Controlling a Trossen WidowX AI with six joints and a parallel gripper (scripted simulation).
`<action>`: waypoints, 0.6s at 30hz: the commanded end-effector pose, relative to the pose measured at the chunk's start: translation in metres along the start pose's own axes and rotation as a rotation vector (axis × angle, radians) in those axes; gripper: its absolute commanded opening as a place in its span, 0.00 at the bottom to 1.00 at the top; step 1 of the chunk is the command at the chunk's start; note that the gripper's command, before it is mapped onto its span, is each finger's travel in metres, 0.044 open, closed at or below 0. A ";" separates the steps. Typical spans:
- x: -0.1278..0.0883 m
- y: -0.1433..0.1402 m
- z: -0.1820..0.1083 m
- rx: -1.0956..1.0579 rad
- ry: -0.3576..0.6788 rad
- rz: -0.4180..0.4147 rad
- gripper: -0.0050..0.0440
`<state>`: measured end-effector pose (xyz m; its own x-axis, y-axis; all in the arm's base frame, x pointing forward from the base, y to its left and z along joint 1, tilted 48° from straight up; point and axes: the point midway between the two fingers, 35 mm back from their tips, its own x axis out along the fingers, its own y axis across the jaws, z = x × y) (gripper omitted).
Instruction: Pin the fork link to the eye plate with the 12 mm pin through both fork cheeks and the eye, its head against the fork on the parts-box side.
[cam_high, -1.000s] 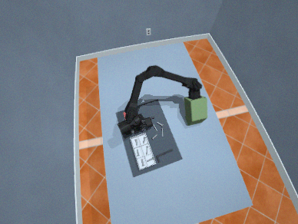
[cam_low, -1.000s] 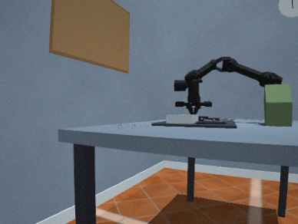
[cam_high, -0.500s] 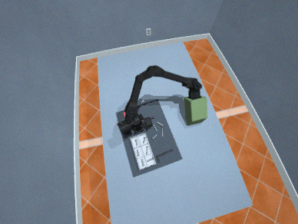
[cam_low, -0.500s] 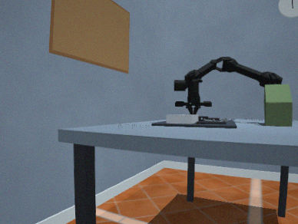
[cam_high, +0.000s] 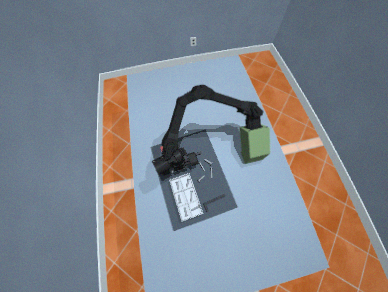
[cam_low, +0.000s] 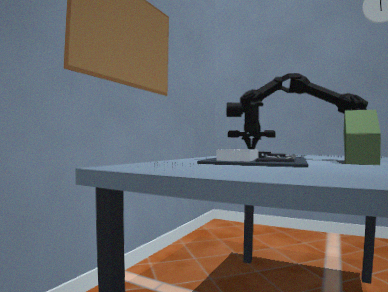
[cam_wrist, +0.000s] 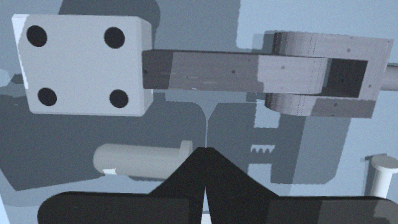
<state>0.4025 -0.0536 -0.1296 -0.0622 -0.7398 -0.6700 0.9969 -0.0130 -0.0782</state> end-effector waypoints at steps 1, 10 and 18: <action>-0.017 0.010 0.006 0.026 0.010 0.033 0.00; -0.027 0.010 0.006 0.026 0.012 0.033 0.00; -0.037 0.010 0.006 0.027 0.012 0.033 0.00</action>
<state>0.4029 -0.0397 -0.1176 -0.0637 -0.7401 -0.6695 0.9967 -0.0128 -0.0808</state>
